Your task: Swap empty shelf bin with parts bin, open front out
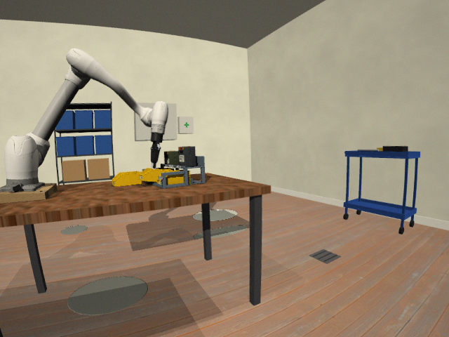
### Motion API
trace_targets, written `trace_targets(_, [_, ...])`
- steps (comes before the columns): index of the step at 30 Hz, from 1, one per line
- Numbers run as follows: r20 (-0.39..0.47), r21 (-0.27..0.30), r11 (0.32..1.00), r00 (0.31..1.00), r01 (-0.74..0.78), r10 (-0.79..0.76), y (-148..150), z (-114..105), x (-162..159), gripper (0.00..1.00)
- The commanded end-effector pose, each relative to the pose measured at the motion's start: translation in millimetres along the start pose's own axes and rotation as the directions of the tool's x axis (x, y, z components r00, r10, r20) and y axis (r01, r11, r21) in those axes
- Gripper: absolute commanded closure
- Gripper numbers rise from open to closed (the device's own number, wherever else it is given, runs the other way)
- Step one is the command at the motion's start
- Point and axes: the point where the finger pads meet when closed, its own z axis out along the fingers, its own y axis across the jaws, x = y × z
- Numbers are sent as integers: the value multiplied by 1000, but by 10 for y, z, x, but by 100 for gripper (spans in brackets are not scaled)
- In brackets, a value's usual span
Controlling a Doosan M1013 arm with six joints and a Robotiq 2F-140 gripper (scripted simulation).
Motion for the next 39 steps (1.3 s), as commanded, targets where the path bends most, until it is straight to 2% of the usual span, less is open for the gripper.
trace_targets(1, [3,-3,1000,1000,0,0,7,38,-13,90])
trace_targets(39, [-10,-2,1000,1000,0,0,8,32,62,90])
